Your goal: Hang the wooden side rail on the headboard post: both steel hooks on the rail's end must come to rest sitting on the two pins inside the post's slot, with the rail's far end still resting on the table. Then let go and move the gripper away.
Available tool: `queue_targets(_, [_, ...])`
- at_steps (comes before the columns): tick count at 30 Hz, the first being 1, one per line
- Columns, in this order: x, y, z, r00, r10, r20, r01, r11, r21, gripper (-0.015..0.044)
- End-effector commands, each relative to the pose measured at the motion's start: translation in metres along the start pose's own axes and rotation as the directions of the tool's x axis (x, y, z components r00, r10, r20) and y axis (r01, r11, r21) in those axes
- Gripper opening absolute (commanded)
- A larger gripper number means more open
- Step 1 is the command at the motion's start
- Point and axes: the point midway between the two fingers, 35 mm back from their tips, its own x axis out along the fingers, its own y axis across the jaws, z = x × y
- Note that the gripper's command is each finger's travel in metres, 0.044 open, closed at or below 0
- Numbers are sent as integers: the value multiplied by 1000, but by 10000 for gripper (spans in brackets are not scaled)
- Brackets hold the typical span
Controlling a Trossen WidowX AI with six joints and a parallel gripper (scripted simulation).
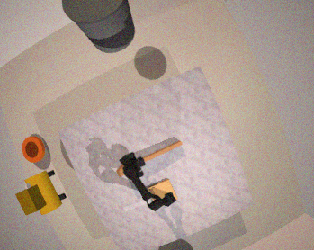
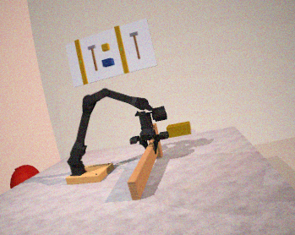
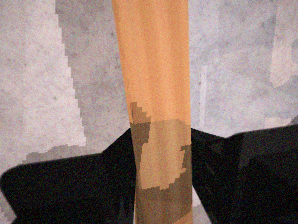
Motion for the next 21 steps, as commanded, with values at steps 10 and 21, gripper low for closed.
queue_targets(10, [-4, 3, -4, 1000, 10, -5, -10, 1000, 1, 0])
queue_targets(21, [-3, 2, -5, 1000, 10, -6, -10, 1000, 1, 0])
